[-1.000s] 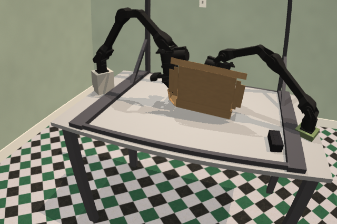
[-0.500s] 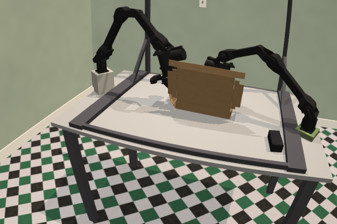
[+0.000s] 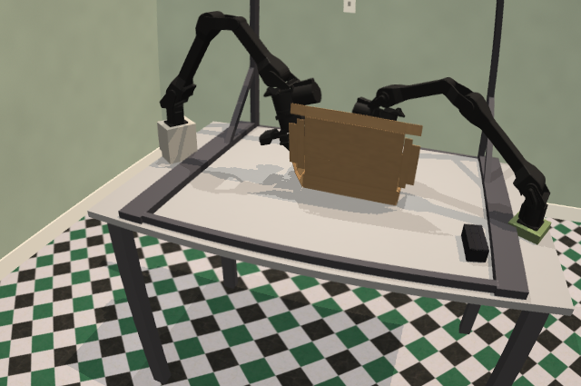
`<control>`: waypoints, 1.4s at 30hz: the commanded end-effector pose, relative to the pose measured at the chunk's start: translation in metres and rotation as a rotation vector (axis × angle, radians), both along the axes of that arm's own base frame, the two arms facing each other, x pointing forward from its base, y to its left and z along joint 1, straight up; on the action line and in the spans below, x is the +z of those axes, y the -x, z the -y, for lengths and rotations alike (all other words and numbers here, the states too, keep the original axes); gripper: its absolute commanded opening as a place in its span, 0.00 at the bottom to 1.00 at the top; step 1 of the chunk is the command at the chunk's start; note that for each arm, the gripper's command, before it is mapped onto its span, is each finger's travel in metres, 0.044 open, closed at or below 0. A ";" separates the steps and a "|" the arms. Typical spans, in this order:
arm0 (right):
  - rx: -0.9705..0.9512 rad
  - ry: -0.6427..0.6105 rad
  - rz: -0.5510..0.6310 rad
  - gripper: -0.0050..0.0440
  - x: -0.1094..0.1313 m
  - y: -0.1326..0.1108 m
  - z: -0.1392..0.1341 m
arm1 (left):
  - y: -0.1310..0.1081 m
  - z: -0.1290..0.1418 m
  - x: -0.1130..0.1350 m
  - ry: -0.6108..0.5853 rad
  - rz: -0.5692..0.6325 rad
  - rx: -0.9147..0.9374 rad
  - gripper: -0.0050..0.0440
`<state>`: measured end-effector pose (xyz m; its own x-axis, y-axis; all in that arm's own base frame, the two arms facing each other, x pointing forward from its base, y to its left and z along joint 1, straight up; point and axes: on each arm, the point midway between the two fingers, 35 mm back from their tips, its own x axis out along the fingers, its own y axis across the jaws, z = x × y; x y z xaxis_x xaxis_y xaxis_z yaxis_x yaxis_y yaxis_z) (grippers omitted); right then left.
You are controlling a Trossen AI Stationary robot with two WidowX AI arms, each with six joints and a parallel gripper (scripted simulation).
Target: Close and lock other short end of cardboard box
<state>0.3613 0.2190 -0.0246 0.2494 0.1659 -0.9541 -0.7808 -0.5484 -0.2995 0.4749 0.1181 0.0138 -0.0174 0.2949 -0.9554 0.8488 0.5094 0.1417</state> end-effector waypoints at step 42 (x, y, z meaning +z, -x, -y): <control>0.000 -0.055 0.075 0.18 0.015 -0.041 -0.026 | 0.005 0.002 -0.017 0.022 -0.037 -0.002 0.30</control>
